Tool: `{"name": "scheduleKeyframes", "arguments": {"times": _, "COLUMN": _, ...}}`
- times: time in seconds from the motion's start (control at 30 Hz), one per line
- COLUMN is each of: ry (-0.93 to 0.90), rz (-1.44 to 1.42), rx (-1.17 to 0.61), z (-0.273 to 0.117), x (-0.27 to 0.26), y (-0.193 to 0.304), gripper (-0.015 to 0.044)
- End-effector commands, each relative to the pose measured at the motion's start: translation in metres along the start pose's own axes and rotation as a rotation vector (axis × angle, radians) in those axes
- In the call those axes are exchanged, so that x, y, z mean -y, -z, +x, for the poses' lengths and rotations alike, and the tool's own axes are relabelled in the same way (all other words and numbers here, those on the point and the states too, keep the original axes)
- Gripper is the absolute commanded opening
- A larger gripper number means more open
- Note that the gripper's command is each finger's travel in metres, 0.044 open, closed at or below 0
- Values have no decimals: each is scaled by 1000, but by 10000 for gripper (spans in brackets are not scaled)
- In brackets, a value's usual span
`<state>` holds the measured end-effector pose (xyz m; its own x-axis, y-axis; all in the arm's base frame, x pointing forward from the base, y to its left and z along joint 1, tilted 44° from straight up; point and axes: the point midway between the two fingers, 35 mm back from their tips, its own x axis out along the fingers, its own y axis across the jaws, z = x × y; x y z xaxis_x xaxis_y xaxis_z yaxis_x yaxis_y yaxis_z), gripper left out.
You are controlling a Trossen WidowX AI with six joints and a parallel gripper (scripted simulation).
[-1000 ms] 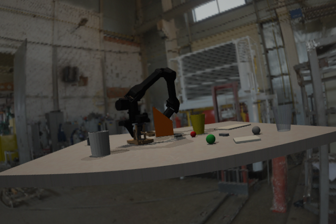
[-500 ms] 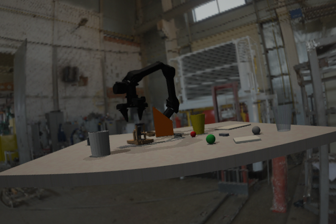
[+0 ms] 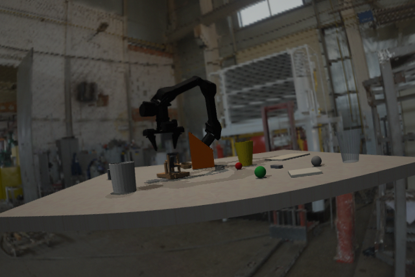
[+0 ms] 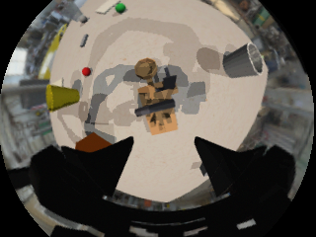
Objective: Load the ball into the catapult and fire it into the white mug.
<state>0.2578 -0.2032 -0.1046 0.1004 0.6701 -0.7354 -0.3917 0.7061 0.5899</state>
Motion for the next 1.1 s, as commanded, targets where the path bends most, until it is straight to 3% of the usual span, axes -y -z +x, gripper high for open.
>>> {"name": "scheduleKeyframes", "arguments": {"times": 0.0, "ry": 1, "rz": 106, "rx": 2, "z": -1, "x": 0, "y": 0, "gripper": 440}}
{"name": "scheduleKeyframes", "arguments": {"times": 1.07, "ry": -1, "rz": 1215, "rx": 4, "z": -3, "x": -1, "y": 1, "gripper": 440}}
